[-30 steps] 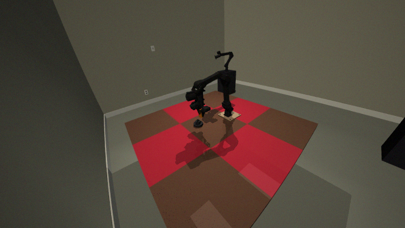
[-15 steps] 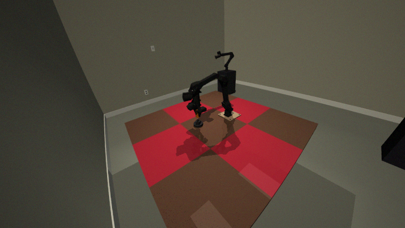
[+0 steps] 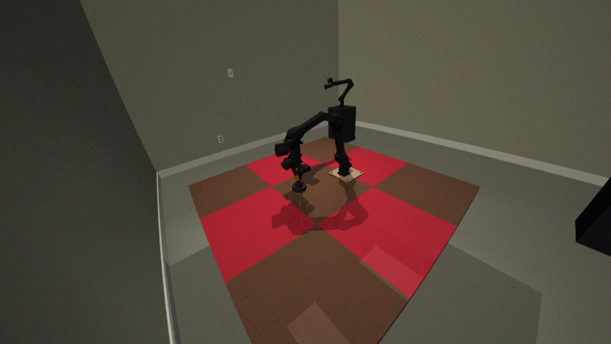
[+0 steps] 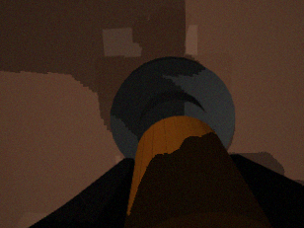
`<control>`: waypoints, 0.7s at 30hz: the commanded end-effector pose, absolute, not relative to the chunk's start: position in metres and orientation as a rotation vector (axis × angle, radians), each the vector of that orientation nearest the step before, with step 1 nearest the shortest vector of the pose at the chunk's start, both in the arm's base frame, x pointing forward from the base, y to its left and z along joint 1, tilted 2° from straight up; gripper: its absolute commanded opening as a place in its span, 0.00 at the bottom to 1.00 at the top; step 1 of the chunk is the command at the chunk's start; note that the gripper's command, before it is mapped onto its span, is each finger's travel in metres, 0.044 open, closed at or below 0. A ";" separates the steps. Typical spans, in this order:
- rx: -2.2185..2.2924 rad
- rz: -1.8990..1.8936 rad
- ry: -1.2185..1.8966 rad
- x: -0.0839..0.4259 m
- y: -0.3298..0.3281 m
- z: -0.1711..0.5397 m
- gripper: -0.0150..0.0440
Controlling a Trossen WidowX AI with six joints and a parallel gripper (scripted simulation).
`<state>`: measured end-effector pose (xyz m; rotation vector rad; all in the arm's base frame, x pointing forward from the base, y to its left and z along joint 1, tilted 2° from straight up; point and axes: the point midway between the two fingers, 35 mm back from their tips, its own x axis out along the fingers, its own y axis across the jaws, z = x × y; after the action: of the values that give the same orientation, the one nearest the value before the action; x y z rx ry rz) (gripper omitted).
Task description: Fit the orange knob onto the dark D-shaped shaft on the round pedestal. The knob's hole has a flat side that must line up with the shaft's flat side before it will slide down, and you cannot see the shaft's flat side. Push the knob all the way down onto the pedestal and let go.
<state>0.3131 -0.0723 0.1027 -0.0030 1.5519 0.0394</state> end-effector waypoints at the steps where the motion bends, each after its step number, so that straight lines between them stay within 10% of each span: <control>1: -0.009 0.043 1.557 0.312 -0.072 0.095 0.25; 21: -0.004 0.038 1.558 0.312 -0.073 0.095 0.25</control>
<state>0.3123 -0.0728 0.0952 -0.0003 1.5572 0.0389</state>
